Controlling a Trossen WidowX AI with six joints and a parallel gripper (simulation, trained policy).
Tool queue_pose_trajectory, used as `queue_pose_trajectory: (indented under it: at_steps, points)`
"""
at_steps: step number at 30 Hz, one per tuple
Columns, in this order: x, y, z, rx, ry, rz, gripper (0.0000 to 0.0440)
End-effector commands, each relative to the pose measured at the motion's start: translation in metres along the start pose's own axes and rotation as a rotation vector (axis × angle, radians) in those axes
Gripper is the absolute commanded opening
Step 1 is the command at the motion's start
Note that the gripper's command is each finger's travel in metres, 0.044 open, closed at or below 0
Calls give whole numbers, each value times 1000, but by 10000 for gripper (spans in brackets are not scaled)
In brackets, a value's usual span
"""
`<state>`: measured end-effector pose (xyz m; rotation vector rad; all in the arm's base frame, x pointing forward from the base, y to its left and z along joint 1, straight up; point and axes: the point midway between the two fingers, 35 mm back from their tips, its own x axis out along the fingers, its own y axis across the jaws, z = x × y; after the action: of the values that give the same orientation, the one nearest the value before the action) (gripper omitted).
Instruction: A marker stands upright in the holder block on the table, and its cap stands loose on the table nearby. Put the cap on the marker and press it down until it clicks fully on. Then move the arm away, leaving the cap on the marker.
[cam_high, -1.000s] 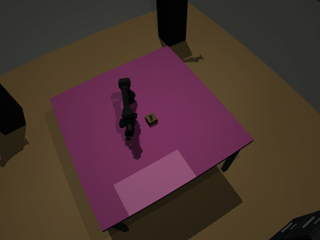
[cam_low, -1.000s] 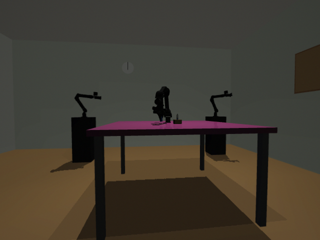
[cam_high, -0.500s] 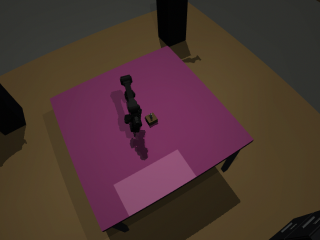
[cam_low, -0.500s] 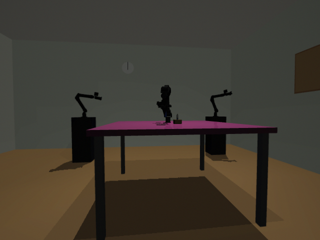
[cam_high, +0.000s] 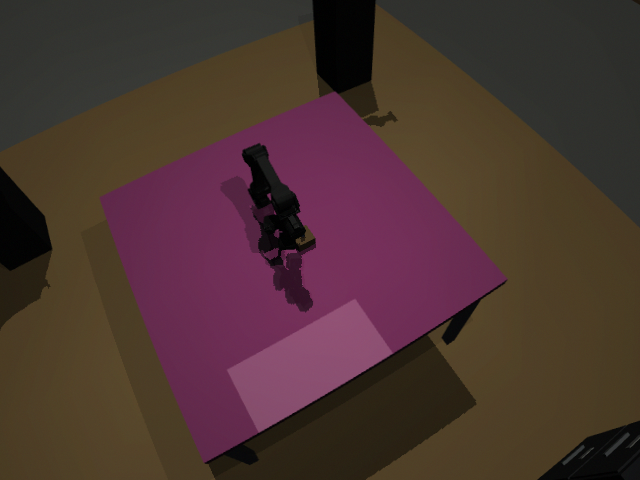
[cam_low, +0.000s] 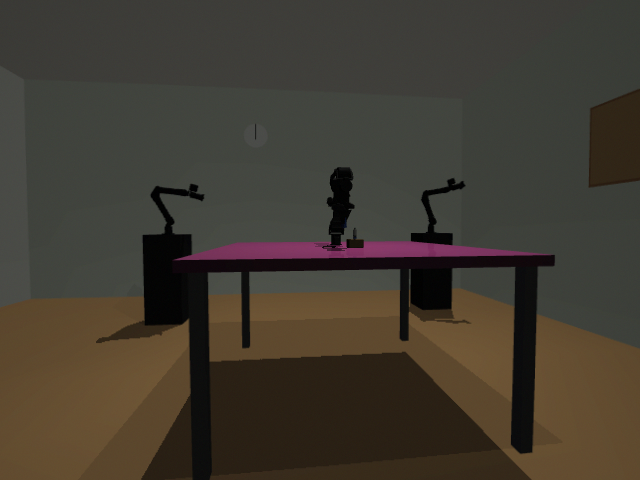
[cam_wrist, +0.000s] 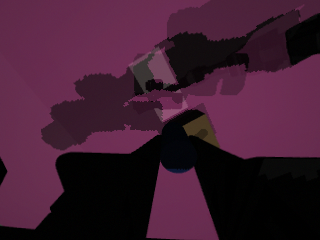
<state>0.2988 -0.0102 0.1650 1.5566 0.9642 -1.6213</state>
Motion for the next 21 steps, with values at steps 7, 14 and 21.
queue_pose_trajectory:
  at_steps: [7, 14, 21]
  points:
    - [-11, -32, -27, -51, 3, -10, 65]
    - [-13, -47, -38, -76, -3, -15, 49]
    - [-7, -53, -43, -90, -14, -24, 36]
